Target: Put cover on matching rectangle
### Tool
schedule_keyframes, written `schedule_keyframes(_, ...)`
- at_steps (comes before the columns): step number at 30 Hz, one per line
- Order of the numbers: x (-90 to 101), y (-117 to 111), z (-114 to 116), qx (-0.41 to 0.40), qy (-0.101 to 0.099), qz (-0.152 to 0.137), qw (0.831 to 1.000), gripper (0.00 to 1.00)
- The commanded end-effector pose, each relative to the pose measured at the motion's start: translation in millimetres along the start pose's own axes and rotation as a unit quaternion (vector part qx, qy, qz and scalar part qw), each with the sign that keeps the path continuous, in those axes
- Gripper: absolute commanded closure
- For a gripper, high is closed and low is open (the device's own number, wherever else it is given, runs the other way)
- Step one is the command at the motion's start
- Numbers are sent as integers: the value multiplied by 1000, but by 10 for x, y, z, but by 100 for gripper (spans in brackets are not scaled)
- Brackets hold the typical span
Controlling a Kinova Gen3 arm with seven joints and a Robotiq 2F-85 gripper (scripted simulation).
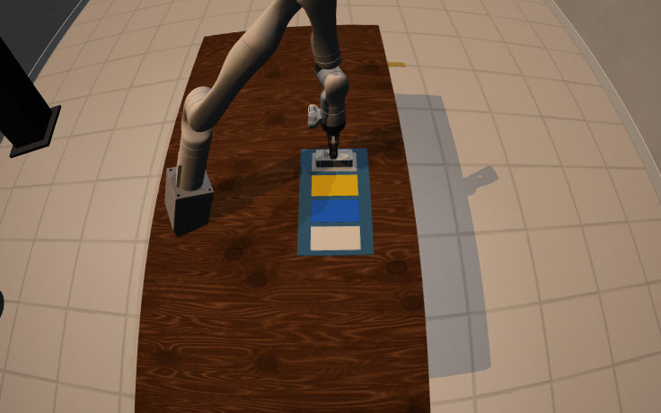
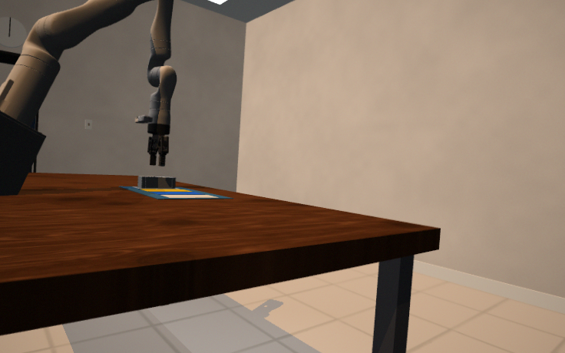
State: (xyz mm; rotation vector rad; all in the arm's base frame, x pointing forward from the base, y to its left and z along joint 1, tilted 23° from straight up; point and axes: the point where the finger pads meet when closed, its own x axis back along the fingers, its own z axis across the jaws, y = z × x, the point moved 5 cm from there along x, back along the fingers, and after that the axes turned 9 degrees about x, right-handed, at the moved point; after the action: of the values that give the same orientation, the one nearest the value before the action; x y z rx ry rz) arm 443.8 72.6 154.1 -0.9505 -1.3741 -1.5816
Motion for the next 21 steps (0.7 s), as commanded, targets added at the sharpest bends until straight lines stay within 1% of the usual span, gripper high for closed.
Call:
schedule_keyframes(1,4,11,-5,-1,0,-2,1000,0)
schedule_keyframes(12,-7,13,-7,-1,0,-2,1000,0)
schedule_keyframes(21,-131,16,-17,0,0,-1,1000,0)
